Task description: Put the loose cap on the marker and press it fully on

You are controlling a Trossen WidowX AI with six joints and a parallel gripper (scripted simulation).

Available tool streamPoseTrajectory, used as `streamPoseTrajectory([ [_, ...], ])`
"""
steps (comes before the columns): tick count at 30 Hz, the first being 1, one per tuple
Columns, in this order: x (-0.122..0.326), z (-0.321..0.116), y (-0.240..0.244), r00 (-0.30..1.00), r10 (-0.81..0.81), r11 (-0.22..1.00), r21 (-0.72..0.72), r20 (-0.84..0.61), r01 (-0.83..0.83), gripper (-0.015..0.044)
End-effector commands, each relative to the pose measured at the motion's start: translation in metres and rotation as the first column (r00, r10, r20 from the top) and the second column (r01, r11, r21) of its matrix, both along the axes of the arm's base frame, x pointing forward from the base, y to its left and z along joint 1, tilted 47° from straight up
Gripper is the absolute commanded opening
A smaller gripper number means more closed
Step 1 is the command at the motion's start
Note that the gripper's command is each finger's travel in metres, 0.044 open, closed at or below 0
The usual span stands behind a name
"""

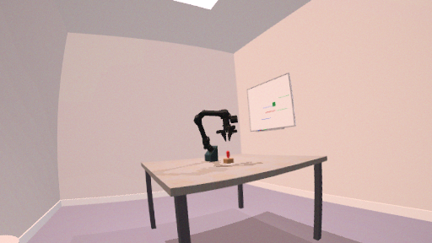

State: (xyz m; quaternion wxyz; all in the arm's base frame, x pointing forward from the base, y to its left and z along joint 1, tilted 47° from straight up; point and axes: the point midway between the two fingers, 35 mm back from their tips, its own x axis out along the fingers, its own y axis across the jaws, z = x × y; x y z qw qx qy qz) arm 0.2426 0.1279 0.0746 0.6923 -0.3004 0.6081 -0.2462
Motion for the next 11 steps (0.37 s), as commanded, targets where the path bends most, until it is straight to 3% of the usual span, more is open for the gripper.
streamPoseTrajectory([
  [1,0.0003,0.0007,0.0012,1.000,-0.006,1.000,0.006,0.003,0.006,0.0236],
  [8,0.0003,0.0007,0.0012,1.000,-0.006,1.000,0.006,0.003,0.006,0.0420],
  [11,0.0003,0.0007,0.0012,1.000,-0.006,1.000,0.006,0.003,0.006,0.0440],
])
